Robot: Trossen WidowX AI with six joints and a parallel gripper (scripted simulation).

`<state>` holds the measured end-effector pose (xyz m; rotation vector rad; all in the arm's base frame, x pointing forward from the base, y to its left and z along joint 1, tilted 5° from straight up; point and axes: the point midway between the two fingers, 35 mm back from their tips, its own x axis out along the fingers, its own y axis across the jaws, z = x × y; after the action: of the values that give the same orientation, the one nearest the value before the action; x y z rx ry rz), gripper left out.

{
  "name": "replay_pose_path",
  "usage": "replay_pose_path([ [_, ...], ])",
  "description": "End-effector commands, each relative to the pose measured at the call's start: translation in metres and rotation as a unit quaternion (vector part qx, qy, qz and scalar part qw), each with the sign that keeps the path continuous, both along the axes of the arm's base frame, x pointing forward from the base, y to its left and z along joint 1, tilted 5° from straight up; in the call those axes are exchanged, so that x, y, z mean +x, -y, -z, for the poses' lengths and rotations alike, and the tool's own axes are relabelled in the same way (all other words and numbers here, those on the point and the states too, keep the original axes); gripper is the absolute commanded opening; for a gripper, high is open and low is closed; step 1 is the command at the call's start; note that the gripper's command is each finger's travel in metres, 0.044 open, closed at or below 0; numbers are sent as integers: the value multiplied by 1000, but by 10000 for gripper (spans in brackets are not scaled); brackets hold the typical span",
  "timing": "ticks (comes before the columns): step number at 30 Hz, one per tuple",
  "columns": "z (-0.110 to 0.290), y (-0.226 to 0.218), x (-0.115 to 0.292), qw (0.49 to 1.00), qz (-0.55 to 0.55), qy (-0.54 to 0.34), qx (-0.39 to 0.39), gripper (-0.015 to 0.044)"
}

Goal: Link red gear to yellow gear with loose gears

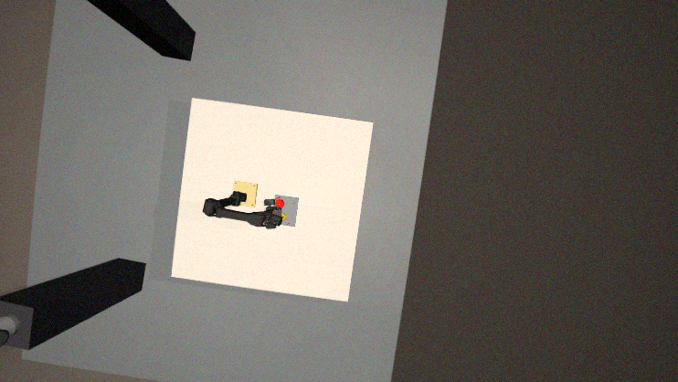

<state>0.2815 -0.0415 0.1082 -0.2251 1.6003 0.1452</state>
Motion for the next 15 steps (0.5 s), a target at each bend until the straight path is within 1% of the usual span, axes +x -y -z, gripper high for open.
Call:
replay_pose_path([
  [1,3,6,-5,1000,0,0,-2,0],
  [15,1,6,-5,1000,0,0,-2,0],
])
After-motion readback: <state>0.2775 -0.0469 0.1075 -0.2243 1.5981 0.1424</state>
